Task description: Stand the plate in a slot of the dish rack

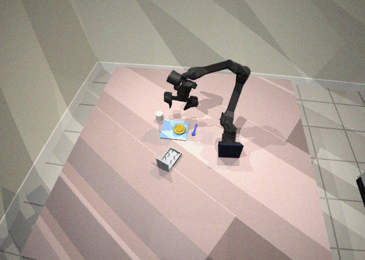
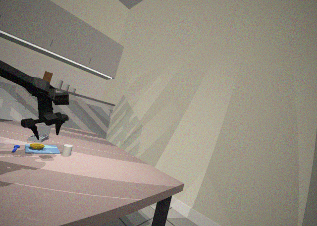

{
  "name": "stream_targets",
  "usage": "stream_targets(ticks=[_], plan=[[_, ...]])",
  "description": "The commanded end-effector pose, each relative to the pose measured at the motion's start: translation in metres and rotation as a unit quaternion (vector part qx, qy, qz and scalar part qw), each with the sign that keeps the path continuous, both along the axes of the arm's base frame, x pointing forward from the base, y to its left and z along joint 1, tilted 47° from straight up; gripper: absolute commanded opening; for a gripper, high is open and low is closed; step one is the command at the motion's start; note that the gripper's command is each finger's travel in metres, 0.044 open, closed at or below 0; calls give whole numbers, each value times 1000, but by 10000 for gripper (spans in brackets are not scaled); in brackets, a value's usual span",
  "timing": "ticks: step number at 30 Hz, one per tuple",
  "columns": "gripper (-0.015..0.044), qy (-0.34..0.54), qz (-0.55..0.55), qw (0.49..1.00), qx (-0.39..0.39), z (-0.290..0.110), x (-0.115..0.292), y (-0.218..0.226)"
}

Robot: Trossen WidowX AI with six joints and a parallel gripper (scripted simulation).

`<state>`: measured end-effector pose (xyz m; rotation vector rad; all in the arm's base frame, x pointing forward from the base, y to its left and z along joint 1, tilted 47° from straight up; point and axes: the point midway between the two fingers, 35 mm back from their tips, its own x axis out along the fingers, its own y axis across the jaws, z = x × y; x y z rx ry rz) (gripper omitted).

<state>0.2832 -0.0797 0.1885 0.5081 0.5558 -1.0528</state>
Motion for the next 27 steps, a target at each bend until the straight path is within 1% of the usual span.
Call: stream_targets(ticks=[1,7,14,20,27], plan=[[400,50,31,998,-19,-7,1,5],[400,135,81,986,-46,-22,1,12],[400,231,141,960,-75,-38,-1,20],[400,311,192,925,-99,-50,-3,27],[400,400,249,873,-123,-64,-6,35]])
